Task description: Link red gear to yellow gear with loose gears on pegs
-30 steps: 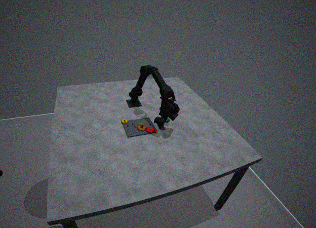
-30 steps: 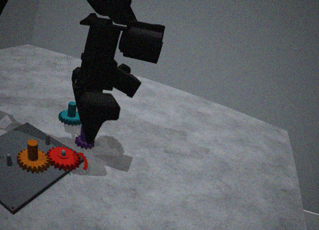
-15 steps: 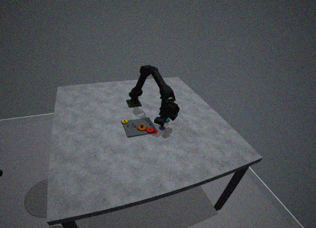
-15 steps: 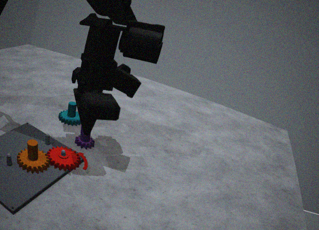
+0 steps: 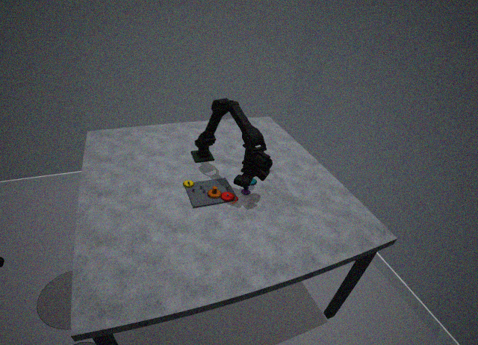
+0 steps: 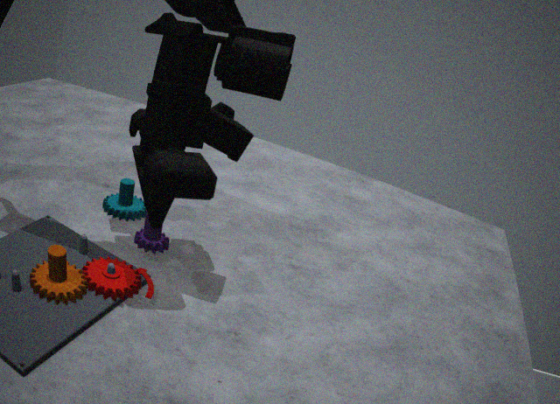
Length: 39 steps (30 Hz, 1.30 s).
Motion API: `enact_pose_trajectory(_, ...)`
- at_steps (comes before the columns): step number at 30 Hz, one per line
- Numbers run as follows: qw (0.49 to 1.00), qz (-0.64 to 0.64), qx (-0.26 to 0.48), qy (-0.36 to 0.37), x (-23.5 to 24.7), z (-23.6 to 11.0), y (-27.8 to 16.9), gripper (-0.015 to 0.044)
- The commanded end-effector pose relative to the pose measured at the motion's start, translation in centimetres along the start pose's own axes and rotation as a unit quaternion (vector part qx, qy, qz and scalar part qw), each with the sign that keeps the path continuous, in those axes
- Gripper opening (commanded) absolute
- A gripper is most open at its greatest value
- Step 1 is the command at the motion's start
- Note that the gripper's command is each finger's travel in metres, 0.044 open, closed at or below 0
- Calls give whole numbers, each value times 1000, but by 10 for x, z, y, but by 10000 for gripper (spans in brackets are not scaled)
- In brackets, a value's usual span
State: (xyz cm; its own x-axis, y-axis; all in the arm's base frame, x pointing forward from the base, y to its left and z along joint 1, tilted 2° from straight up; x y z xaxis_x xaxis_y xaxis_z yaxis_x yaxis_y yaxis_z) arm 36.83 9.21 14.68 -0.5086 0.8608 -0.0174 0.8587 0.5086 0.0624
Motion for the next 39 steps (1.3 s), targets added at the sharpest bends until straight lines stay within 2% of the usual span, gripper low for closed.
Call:
enact_pose_trajectory(1,1000,-2,-3,-2,-1,-9,2,0)
enact_pose_trajectory(39,1000,-2,-13,-5,-1,-87,5,0)
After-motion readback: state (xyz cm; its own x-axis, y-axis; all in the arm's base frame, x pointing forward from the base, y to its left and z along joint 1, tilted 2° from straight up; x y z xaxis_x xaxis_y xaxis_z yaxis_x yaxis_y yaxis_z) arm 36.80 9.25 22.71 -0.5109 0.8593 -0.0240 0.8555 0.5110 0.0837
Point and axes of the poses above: the point midway between the two fingers, 35 mm back from their tips, its own z axis out along the fingers, its own x axis across the jaws, y = z × x, the point moved 6 cm from there along -z, back along the fingers, and after that the axes turned 12 degrees about z, right-handed, at the moved point
